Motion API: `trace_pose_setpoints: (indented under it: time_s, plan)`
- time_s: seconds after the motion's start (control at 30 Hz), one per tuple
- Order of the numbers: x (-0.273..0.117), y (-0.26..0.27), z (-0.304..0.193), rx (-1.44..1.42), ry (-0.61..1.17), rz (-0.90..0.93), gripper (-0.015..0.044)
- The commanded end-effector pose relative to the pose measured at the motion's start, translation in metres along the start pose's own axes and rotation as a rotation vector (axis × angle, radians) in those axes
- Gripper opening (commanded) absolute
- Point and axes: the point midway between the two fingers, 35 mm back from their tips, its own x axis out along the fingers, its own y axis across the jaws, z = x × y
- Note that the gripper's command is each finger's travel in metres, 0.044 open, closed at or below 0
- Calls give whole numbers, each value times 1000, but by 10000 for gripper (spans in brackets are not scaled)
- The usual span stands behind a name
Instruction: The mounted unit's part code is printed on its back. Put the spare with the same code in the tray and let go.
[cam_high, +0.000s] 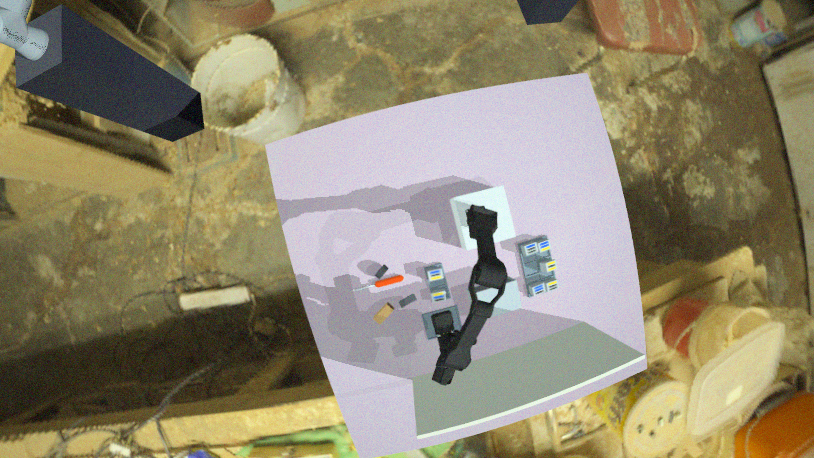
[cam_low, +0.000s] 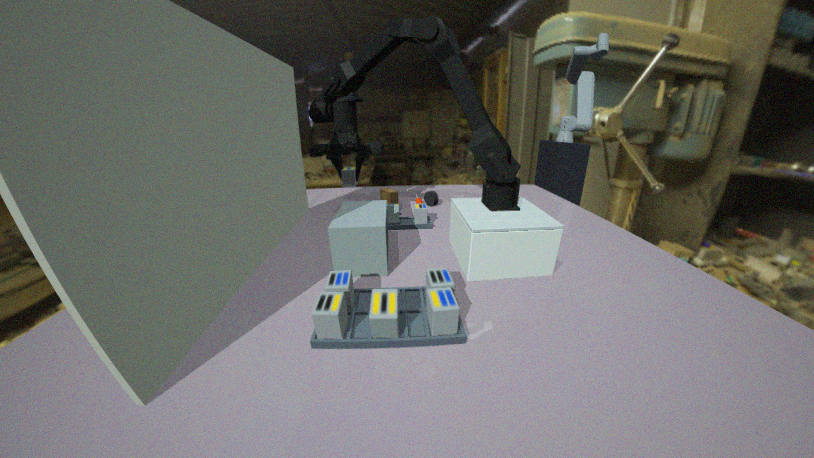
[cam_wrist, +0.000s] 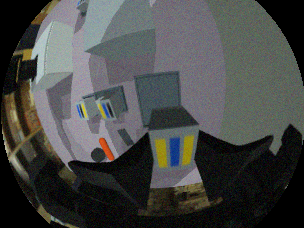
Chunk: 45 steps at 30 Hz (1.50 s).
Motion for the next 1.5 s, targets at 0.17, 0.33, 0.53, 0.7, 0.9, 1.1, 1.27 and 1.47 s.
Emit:
trace_pose_setpoints:
  time_s: [0.17,0.33,0.53,0.7,0.9,1.1,1.27,1.47]
  plan:
    - [14,1,2,-2,-9,5,0]
    - [20,1,2,-2,-9,5,0]
    - [27,1,2,-2,-9,5,0]
    - [33,1,2,-2,-9,5,0]
    - [40,1,2,-2,-10,5,0]
    - [47,2,2,-2,-10,5,0]
    - [52,2,2,-2,-10,5,0]
    - [59,3,3,-2,-10,5,0]
